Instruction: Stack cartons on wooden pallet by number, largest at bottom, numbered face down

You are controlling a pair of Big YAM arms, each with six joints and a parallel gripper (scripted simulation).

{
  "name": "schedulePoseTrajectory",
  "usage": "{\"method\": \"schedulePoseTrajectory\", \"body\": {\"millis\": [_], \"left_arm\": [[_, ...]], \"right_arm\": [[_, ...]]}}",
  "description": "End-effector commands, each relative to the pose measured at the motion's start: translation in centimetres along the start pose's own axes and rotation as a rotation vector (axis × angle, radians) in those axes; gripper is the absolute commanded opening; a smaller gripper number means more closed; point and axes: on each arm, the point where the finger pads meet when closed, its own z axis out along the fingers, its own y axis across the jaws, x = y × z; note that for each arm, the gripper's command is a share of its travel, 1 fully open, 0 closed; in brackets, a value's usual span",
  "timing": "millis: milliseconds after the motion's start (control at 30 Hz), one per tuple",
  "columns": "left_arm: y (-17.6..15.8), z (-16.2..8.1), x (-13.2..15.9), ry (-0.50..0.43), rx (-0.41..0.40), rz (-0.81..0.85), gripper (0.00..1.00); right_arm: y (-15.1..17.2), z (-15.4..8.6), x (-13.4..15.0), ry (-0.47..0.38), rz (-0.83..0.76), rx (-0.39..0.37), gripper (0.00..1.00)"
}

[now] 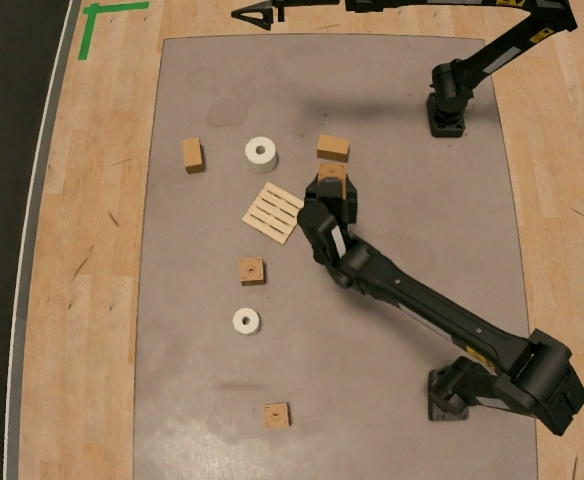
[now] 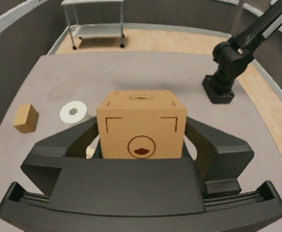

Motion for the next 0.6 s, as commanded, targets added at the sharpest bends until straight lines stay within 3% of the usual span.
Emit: {"method": "schedulePoseTrajectory", "body": {"millis": [0, 133, 533, 567], "left_arm": [[1.4, 0.0, -0.9, -0.123, -0.023, -0.019, 0.50], [1.5, 0.1, -2.0, -0.195, -0.007, 0.022, 0.50], [1.3, -0.3, -2.2, -0.218, -0.004, 0.063, 0.50], [1.6, -0.9, -4.8, -0.246, -0.010, 0.099, 0.50]], "right_arm": [[0.0, -0.2, -2.8, -0.046, -0.014, 0.002, 1.00], [0.0, -0.2, -2.8, -0.046, -0.014, 0.002, 1.00], [0.0, -0.2, -2.8, -0.046, -0.014, 0.002, 1.00], [0.0, -0.2, -2.8, -0.046, -0.014, 0.002, 1.00]]}}
